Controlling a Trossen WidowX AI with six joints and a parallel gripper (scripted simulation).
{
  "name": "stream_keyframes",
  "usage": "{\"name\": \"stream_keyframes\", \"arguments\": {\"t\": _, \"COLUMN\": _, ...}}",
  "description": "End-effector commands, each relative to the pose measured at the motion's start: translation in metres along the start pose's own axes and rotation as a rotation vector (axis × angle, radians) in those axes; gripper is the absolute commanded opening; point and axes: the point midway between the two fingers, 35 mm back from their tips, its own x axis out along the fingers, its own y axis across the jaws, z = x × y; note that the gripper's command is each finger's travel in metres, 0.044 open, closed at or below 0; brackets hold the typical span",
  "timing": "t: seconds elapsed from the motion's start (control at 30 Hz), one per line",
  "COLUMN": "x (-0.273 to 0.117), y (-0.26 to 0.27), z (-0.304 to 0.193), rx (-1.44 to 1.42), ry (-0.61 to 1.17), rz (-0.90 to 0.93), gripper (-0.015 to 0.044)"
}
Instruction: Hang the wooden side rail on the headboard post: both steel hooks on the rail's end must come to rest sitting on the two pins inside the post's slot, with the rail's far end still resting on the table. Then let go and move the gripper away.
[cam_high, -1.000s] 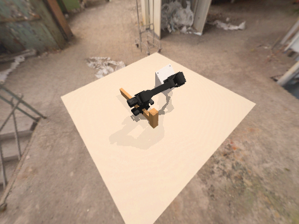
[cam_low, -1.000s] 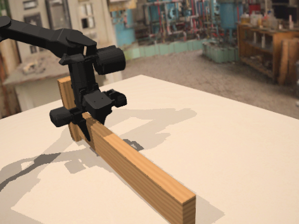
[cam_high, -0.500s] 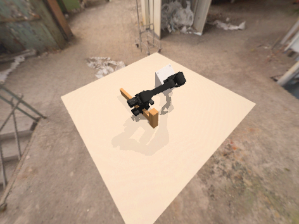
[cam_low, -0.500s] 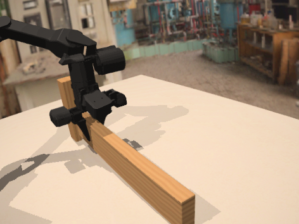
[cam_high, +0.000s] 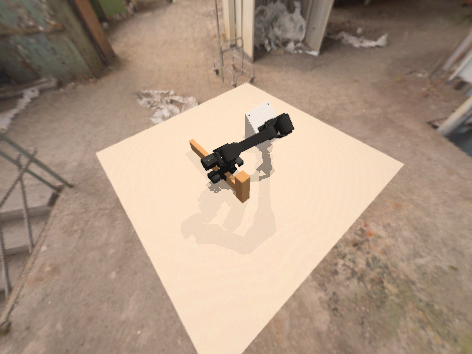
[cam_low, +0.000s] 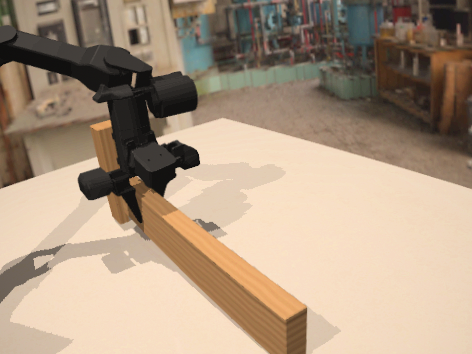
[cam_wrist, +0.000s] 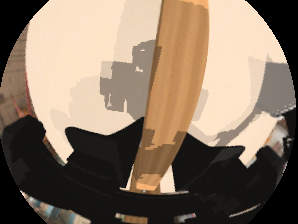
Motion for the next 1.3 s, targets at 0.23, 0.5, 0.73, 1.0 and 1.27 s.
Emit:
{"name": "stream_keyframes", "arguments": {"t": 0.23, "x": -0.0055, "y": 0.0016, "z": -0.0018, "rx": 0.0, "ry": -0.001, "rz": 0.015, "gripper": 0.0}}
{"name": "stream_keyframes", "arguments": {"t": 0.5, "x": -0.0046, "y": 0.0012, "z": -0.0027, "rx": 0.0, "ry": -0.001, "rz": 0.015, "gripper": 0.0}}
{"name": "stream_keyframes", "arguments": {"t": 0.73, "x": -0.0039, "y": 0.0013, "z": -0.0035, "rx": 0.0, "ry": -0.001, "rz": 0.015, "gripper": 0.0}}
{"name": "stream_keyframes", "arguments": {"t": 1.0, "x": -0.0037, "y": 0.0007, "z": -0.0044, "rx": 0.0, "ry": -0.001, "rz": 0.015, "gripper": 0.0}}
{"name": "stream_keyframes", "arguments": {"t": 1.27, "x": -0.0039, "y": 0.0015, "z": -0.0053, "rx": 0.0, "ry": -0.001, "rz": 0.015, "gripper": 0.0}}
